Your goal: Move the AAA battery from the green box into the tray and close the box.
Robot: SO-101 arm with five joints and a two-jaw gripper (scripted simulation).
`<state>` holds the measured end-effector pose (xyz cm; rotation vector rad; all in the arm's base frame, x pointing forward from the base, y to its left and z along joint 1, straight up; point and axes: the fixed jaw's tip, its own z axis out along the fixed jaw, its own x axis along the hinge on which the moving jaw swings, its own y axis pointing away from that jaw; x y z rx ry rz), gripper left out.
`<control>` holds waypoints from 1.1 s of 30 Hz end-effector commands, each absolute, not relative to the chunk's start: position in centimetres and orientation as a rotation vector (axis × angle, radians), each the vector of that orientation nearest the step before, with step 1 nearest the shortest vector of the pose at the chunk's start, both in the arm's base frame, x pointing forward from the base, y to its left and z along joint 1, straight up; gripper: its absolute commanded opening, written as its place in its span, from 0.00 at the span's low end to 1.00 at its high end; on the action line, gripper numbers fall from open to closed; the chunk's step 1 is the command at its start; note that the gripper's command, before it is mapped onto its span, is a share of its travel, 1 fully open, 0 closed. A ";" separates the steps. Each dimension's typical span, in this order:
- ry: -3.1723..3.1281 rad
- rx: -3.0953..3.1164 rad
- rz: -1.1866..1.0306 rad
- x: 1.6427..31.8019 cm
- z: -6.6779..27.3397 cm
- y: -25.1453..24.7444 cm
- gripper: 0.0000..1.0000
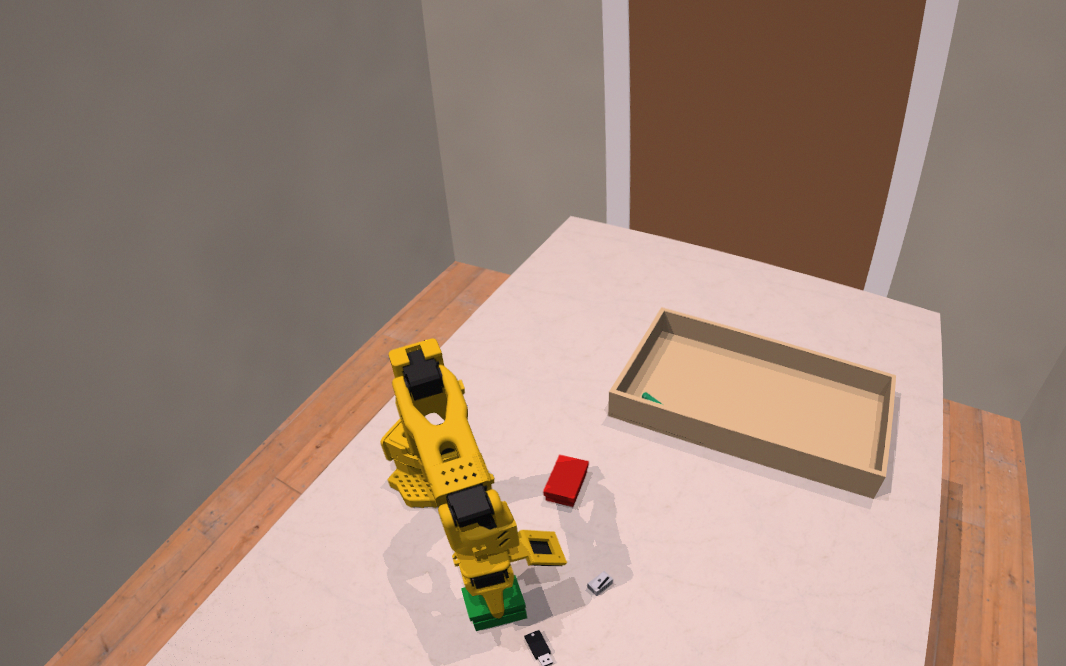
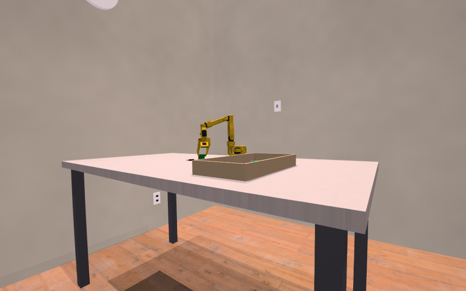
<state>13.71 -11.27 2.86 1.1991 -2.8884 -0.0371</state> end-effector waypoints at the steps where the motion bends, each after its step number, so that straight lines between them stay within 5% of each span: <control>1: -2.905 1.197 0.000 14.1 3.3 -11.6 0.22; 33: -2.905 1.195 0.000 16.1 3.3 -13.2 0.22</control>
